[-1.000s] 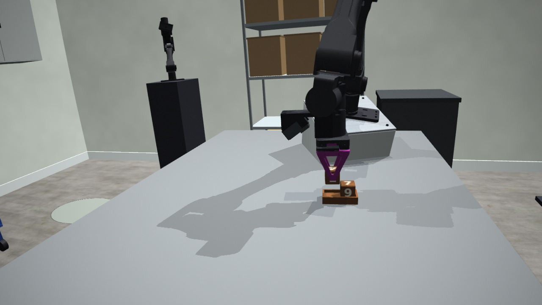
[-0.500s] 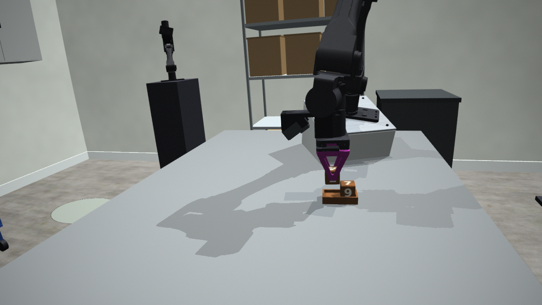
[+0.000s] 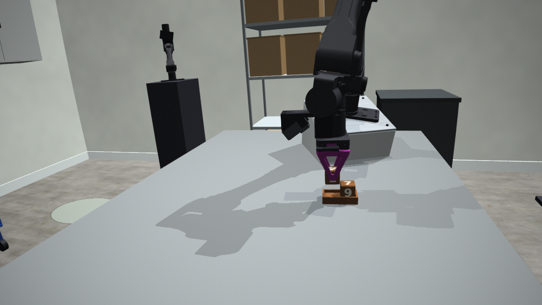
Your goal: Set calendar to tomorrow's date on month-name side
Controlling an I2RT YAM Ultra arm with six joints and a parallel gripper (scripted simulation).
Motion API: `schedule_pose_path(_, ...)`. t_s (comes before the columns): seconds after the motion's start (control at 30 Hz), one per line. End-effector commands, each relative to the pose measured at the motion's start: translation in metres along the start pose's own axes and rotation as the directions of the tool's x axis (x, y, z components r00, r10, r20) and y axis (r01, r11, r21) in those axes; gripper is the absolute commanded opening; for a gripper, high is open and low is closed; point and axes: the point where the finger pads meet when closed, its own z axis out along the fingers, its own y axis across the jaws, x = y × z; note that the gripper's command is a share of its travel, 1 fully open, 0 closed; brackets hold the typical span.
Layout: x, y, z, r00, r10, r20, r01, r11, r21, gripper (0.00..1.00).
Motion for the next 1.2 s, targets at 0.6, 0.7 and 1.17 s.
schedule_pose_path(0.6, -0.003, 0.003, 0.007, 1.0, 0.003, 0.009, -0.003, 1.0, -0.011, 0.27)
schedule_pose_path(0.7, -0.003, 0.003, 0.008, 1.0, 0.003, 0.009, -0.003, 1.0, -0.011, 0.27)
schedule_pose_path(1.17, -0.003, 0.003, 0.019, 1.0, 0.003, 0.009, -0.003, 1.0, -0.011, 0.27)
